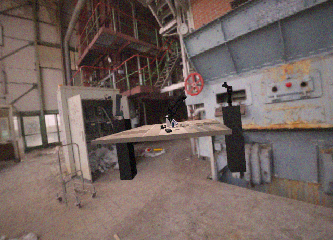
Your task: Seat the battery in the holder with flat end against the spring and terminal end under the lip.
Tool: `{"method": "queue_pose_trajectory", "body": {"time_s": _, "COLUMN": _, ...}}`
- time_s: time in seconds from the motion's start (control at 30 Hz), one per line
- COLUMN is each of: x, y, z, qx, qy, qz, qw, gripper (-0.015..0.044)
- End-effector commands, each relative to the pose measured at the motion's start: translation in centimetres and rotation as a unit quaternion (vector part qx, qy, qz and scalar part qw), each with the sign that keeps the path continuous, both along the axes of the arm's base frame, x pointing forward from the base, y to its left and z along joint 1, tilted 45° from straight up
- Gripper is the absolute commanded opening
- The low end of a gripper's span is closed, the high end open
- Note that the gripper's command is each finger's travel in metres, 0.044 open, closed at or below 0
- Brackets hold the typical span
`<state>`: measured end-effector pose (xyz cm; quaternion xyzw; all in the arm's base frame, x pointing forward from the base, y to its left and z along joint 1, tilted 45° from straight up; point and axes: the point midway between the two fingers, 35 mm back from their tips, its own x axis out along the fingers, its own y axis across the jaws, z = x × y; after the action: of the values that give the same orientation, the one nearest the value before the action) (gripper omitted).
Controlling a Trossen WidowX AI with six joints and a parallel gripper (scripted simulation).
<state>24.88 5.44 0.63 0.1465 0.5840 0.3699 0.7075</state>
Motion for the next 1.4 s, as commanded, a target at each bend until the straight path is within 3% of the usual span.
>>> {"method": "queue_pose_trajectory", "body": {"time_s": 0.0, "x": -0.4, "y": 0.6, "z": 0.3, "qx": 0.003, "qy": 0.004, "qz": 0.0, "qw": 1.0, "gripper": 0.0}}
{"method": "queue_pose_trajectory", "body": {"time_s": 1.03, "x": -2.2, "y": 3.7, "z": 3.2, "qx": 0.005, "qy": 0.005, "qz": 0.0, "qw": 1.0, "gripper": 0.0}}
{"method": "queue_pose_trajectory", "body": {"time_s": 1.37, "x": -2.2, "y": -1.2, "z": 7.9, "qx": 0.001, "qy": 0.004, "qz": 0.0, "qw": 1.0, "gripper": 0.0}}
